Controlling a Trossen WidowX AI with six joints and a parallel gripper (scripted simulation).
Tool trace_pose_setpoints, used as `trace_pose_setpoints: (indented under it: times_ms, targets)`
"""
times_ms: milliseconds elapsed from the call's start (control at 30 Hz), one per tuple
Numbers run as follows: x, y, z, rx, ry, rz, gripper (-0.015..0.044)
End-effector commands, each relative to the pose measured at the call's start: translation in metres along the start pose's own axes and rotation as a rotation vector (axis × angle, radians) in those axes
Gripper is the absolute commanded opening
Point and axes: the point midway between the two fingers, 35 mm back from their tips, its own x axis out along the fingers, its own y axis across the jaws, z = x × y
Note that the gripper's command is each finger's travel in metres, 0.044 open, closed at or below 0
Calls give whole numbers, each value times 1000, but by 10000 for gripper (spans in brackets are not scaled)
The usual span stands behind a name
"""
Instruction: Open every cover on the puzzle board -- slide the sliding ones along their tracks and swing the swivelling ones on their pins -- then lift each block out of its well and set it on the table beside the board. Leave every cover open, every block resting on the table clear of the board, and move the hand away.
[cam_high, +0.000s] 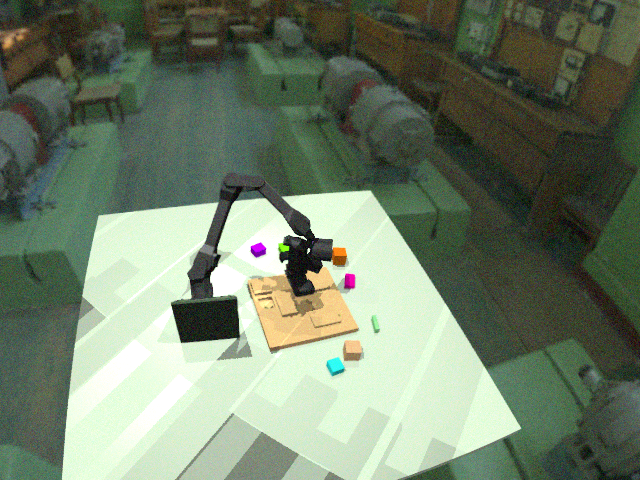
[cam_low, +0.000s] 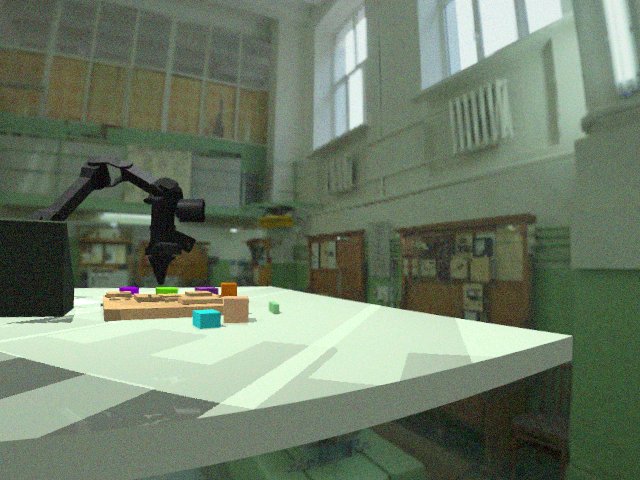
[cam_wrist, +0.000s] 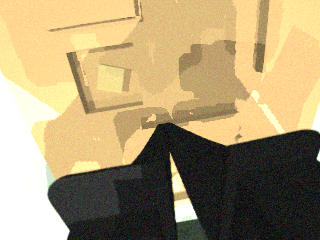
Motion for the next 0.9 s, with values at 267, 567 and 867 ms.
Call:
trace_pose_setpoints:
  times_ms: [267,567,867]
  targets:
    - [13,1,-1,5,1,7,0]
    - [22,1,-2,5,1,8,0]
    - [31,2,-2,5,1,10,0]
